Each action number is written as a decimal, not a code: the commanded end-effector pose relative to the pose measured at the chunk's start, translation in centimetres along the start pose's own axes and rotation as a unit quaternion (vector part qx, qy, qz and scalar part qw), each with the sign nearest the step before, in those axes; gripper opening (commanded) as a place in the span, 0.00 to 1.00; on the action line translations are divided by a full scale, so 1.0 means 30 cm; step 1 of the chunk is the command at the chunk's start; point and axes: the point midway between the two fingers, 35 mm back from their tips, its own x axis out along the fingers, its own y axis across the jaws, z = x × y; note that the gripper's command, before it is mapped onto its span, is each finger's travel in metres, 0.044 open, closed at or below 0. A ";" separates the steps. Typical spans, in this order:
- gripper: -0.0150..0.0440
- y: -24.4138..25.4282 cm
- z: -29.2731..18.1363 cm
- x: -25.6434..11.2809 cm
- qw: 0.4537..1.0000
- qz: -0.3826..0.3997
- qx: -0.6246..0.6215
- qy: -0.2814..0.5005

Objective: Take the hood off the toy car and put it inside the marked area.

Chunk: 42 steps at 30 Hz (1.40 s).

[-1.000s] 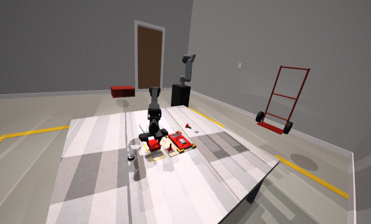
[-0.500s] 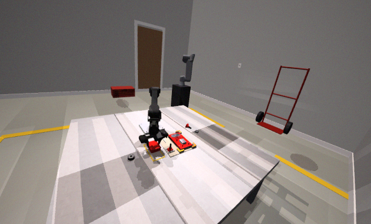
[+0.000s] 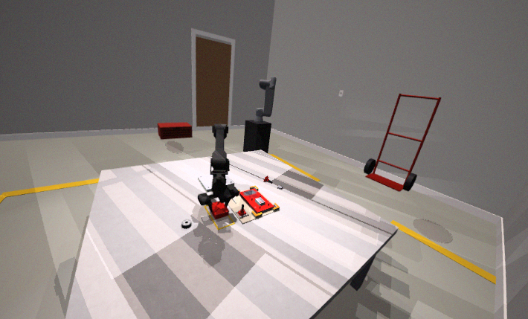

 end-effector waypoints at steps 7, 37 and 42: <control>0.25 -0.001 -0.001 0.019 1.000 -0.001 -0.002 0.001; 0.34 0.000 0.000 0.056 1.000 0.000 0.000 0.000; 0.57 0.000 0.000 0.056 1.000 0.000 0.000 0.000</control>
